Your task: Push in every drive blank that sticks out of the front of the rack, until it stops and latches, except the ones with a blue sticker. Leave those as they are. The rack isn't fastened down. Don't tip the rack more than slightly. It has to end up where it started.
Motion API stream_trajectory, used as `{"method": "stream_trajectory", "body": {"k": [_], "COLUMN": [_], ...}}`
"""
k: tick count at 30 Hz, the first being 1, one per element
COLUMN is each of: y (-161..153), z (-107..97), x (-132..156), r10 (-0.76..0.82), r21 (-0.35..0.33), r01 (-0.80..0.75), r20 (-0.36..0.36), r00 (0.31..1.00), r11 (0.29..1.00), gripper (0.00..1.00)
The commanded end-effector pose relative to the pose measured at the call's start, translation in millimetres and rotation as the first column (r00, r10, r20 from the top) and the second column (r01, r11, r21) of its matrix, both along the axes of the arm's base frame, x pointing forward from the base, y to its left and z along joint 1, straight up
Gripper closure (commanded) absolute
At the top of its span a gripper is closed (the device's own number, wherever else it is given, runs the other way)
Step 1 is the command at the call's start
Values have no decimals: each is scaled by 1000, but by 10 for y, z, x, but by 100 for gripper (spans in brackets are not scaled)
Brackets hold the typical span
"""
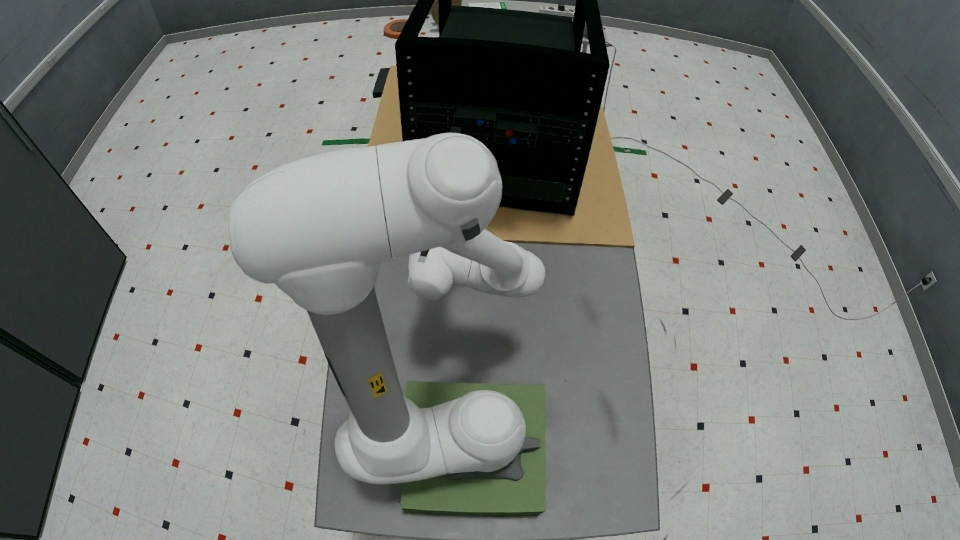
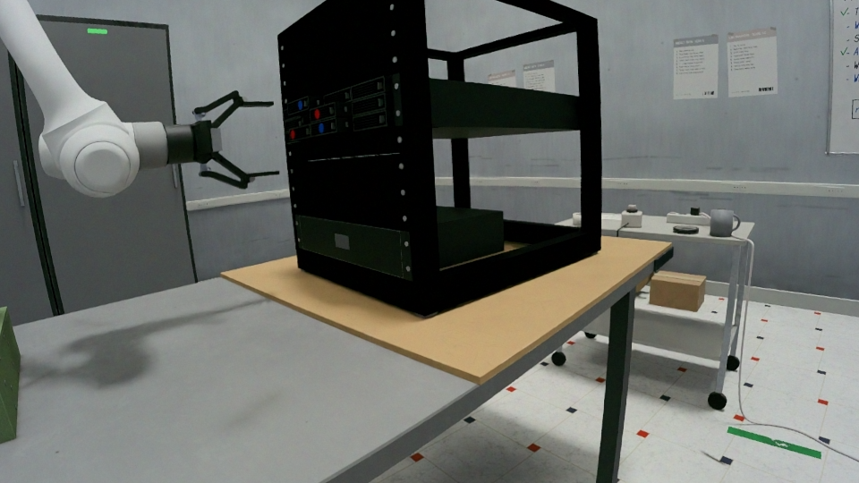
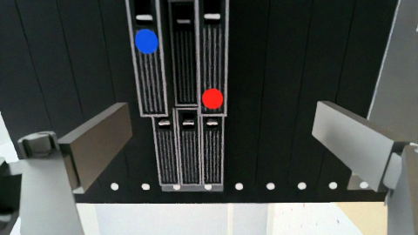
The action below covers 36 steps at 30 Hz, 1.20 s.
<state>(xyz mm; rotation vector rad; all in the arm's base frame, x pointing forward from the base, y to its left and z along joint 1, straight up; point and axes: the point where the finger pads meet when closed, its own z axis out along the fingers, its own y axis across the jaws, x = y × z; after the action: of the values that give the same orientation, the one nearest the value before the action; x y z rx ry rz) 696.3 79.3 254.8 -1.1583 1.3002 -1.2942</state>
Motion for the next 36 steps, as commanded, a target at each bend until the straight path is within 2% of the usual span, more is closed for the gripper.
{"method": "stream_trajectory", "body": {"k": [1, 8, 15, 36], "y": [-74, -335, -461, -480], "z": [86, 379, 520, 542], "x": [-9, -38, -52, -54], "r10": [0, 0, 0, 0], "r21": [0, 0, 0, 0], "r01": [0, 0, 0, 0], "r20": [0, 0, 0, 0], "r00": [1000, 1000, 1000, 1000], "r11": [1000, 1000, 1000, 1000], "gripper": [0, 0, 0, 0]}}
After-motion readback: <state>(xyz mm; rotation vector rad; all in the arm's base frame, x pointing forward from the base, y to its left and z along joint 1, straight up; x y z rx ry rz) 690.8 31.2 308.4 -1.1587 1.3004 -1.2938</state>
